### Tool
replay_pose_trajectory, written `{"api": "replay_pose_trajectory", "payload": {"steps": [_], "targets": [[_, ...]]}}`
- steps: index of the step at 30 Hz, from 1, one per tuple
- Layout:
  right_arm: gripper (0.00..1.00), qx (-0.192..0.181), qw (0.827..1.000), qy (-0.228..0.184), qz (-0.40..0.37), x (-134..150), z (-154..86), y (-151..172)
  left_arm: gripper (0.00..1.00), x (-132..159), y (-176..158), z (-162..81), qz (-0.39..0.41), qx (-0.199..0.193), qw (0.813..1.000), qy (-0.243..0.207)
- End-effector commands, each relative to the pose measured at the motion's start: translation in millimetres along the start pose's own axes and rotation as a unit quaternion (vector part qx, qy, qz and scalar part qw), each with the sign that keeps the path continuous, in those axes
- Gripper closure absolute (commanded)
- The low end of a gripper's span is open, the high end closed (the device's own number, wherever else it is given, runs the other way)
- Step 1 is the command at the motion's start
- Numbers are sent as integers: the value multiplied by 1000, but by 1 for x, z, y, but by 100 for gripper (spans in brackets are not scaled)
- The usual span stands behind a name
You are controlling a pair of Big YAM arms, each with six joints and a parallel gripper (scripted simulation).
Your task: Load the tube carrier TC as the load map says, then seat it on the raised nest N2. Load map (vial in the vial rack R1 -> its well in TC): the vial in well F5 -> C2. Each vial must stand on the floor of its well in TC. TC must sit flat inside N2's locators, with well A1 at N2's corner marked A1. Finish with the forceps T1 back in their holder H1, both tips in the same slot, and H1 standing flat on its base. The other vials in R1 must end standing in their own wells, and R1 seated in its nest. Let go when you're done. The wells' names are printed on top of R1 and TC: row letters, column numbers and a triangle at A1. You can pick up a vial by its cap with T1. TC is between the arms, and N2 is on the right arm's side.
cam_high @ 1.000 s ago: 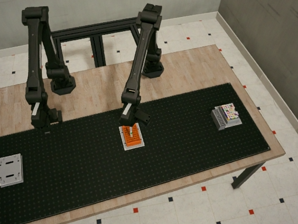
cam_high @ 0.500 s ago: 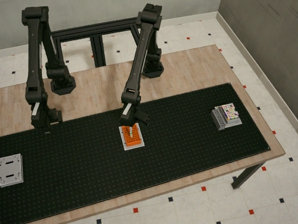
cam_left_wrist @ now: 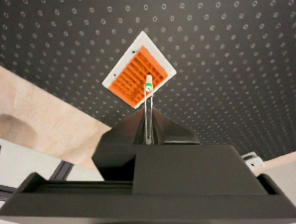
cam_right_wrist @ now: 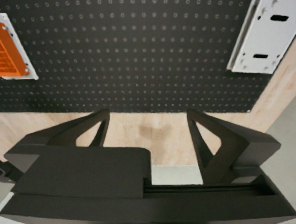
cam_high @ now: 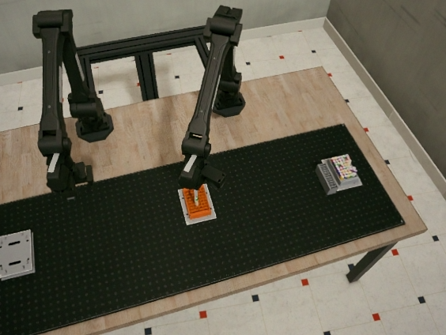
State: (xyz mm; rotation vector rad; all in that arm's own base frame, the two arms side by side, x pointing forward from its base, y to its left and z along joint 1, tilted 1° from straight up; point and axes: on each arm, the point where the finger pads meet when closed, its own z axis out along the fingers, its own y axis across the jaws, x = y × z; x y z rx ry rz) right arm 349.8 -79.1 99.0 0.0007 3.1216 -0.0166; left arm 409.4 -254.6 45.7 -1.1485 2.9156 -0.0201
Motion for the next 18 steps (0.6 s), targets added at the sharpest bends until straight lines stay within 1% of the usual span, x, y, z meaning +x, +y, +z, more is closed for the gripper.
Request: {"api": "replay_pose_trajectory", "payload": {"steps": [1,5,10,11,18], "targets": [[0,-2,1000,7,-4,-1,0,0,91,-3,-2,3,-3,2,1000,0],[0,-2,1000,7,-4,-1,0,0,91,-4,-5,2,-3,7,1000,-2],[0,-2,1000,7,-4,-1,0,0,91,-2,0,5,-3,0,1000,0],[0,-2,1000,7,-4,-1,0,0,91,-5,-10,-1,-3,14,1000,-3],[0,-2,1000,7,-4,-1,0,0,91,-3,-1,5,-3,1,1000,0]]}}
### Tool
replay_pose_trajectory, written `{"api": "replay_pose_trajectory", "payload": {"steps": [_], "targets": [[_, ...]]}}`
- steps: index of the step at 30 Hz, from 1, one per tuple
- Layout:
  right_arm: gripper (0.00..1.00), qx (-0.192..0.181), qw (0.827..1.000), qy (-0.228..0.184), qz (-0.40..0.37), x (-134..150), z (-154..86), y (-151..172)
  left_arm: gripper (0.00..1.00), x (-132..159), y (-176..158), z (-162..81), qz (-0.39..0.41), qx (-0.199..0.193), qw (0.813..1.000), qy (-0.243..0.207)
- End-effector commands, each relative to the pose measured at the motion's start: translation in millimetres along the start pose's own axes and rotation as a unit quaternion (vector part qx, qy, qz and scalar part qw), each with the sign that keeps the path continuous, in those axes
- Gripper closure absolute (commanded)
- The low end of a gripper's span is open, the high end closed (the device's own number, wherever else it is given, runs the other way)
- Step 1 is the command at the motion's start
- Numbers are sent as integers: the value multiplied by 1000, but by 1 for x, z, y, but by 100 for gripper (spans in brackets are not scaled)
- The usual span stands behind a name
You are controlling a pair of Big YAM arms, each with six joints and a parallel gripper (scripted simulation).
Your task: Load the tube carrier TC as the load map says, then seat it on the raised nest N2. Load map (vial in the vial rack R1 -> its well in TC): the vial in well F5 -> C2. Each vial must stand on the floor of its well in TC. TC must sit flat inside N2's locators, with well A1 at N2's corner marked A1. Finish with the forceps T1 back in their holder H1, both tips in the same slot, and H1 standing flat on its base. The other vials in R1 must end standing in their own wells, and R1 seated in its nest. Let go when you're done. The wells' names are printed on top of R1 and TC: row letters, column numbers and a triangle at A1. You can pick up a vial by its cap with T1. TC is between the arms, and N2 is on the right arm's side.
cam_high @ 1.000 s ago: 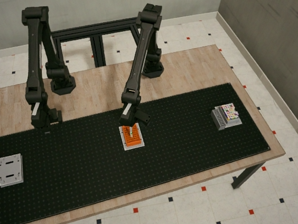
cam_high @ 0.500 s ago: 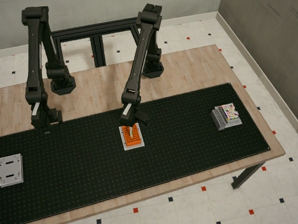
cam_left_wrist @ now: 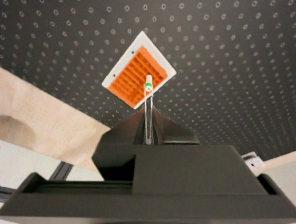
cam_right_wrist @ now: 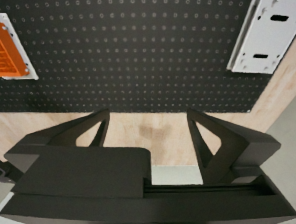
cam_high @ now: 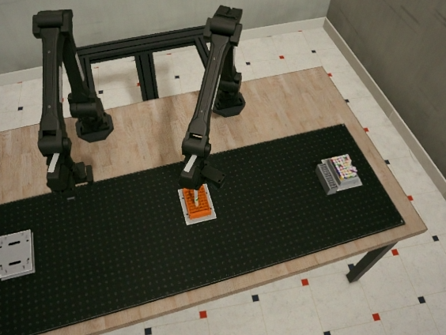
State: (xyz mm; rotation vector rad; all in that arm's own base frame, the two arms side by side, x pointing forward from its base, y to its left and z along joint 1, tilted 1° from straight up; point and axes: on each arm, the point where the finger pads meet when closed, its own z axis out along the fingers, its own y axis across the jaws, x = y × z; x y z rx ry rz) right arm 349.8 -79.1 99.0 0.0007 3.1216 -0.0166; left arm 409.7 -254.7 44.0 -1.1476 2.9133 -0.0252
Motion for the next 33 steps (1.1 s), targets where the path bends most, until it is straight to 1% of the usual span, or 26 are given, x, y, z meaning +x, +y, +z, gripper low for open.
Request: {"api": "replay_pose_trajectory", "payload": {"steps": [1,9,10,18,21,26,27,33], "targets": [[0,-2,1000,7,-4,-1,0,0,91,-2,1,4,-3,-3,1000,1],[0,-2,1000,7,-4,-1,0,0,91,-3,-2,4,-3,4,1000,-1],[0,-2,1000,7,-4,-1,0,0,91,-5,-10,-1,-3,12,1000,-4],[0,-2,1000,7,-4,-1,0,0,91,-3,2,5,-3,-3,1000,0],[0,-2,1000,7,-4,-1,0,0,91,-4,-3,4,-3,5,1000,-3],[0,-2,1000,7,-4,-1,0,0,91,-3,0,6,-3,1,1000,-2],[0,-2,1000,7,-4,-1,0,0,91,-5,-7,2,-3,10,1000,-4],[0,-2,1000,7,-4,-1,0,0,91,-3,1,7,-3,0,1000,-2]]}}
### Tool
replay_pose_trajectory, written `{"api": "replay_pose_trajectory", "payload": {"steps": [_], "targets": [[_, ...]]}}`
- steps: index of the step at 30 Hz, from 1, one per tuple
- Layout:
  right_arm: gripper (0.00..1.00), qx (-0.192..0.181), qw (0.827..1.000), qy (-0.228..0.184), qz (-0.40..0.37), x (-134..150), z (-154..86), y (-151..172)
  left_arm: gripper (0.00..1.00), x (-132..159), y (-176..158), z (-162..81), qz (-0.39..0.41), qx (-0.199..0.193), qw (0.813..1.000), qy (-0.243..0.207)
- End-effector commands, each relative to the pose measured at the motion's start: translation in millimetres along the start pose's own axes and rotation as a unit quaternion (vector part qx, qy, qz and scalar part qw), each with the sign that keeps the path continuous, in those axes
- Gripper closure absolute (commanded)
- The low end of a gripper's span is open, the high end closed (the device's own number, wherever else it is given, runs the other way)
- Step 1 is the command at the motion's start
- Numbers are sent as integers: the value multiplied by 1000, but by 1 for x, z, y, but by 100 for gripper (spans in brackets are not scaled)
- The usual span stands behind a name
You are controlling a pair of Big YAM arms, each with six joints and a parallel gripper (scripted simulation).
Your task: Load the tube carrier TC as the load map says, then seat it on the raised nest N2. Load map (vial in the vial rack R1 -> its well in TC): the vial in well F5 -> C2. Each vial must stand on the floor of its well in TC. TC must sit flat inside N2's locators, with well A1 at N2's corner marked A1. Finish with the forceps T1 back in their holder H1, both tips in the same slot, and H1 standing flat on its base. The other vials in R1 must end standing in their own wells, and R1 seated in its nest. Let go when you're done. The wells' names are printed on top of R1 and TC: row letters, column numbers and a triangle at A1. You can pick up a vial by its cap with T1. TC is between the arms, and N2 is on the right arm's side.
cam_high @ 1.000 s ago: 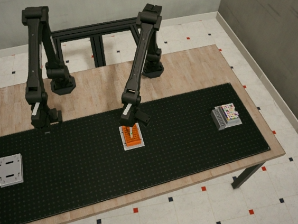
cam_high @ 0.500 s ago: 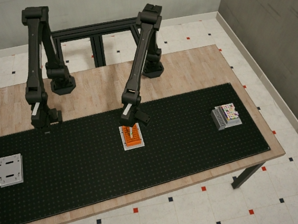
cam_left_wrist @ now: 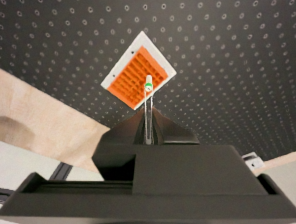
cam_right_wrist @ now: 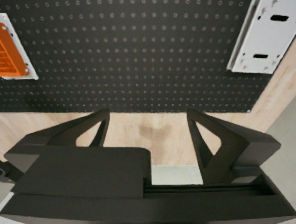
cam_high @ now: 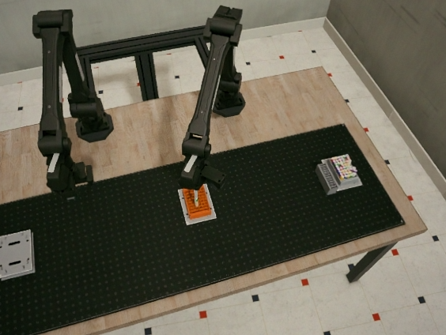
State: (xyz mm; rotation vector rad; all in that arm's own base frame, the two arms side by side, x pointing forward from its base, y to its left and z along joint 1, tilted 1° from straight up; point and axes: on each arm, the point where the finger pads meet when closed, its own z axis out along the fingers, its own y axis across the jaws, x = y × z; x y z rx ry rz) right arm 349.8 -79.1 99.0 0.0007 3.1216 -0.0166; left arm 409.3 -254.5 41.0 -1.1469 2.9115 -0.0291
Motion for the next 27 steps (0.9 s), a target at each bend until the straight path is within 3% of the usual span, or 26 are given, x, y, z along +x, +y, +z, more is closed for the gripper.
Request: {"api": "replay_pose_trajectory", "payload": {"steps": [1,27], "targets": [[0,-2,1000,7,-4,-1,0,0,91,-3,2,5,-3,-3,1000,-1],[0,-2,1000,7,-4,-1,0,0,91,-5,-2,5,-4,5,1000,-3]]}}
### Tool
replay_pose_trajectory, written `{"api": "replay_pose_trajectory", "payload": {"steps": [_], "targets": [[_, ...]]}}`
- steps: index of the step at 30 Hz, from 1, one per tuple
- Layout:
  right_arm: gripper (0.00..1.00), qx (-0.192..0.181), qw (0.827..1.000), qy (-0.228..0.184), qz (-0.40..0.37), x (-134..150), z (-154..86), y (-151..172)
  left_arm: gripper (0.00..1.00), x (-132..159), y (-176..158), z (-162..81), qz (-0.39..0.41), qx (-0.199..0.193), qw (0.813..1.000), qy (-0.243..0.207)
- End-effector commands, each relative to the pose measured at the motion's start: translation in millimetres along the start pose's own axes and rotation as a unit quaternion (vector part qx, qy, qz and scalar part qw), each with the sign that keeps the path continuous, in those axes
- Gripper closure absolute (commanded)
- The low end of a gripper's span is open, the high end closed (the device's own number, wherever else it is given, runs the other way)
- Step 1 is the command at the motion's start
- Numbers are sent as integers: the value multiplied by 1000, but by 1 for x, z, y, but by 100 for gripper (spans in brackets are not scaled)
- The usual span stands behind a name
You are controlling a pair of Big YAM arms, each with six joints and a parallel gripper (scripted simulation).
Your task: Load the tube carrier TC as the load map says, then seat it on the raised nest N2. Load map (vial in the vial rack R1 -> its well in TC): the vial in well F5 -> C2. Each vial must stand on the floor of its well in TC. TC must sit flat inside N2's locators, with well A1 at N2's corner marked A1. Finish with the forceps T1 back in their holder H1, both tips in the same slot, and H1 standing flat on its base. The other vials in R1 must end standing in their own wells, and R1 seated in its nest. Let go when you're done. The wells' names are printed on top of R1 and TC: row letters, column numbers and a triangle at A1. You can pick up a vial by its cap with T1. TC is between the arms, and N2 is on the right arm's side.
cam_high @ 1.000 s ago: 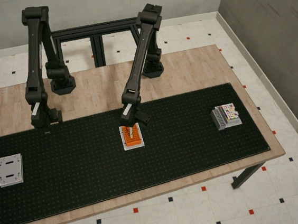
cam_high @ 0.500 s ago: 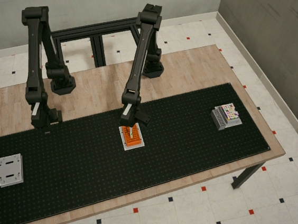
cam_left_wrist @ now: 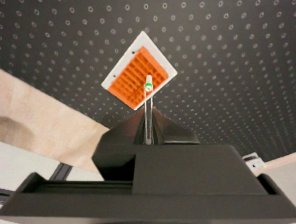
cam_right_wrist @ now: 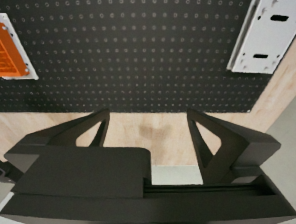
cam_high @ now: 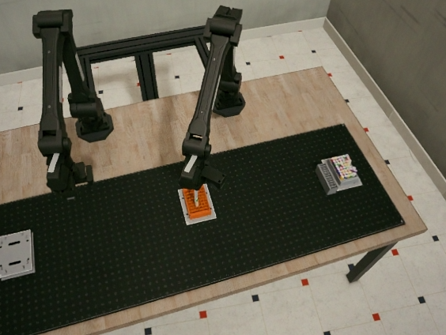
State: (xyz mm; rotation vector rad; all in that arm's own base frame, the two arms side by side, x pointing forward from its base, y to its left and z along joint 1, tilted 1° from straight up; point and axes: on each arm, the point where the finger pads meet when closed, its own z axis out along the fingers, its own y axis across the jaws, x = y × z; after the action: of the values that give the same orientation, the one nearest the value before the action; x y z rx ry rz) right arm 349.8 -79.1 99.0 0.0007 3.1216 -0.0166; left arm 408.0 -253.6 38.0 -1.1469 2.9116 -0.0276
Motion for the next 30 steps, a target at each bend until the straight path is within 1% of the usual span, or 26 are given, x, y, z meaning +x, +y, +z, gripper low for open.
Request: {"api": "replay_pose_trajectory", "payload": {"steps": [1,8,11,14,15,18,19,20,24,30], "targets": [[0,-2,1000,7,-4,-1,0,0,91,-6,-9,-1,-4,11,1000,-5],[0,-2,1000,7,-4,-1,0,0,91,-4,1,4,-4,-1,1000,-1],[0,-2,1000,7,-4,-1,0,0,91,-5,-4,3,-4,7,1000,-4],[0,-2,1000,7,-4,-1,0,0,91,-4,0,5,-4,1,1000,-2],[0,-2,1000,7,-4,-1,0,0,91,-6,-13,-11,-4,-11,1000,0],[0,-2,1000,7,-4,-1,0,0,91,-6,-14,-13,-4,-10,1000,0],[0,-2,1000,7,-4,-1,0,0,91,-7,-18,-31,-4,7,1000,-5],[0,-2,1000,7,-4,-1,0,0,91,-7,-19,-37,-3,12,1000,-7],[0,-2,1000,7,-4,-1,0,0,91,-6,-24,-45,-3,18,1000,-9],[0,-2,1000,7,-4,-1,0,0,91,-6,-34,-48,-1,36,999,-15]]}}
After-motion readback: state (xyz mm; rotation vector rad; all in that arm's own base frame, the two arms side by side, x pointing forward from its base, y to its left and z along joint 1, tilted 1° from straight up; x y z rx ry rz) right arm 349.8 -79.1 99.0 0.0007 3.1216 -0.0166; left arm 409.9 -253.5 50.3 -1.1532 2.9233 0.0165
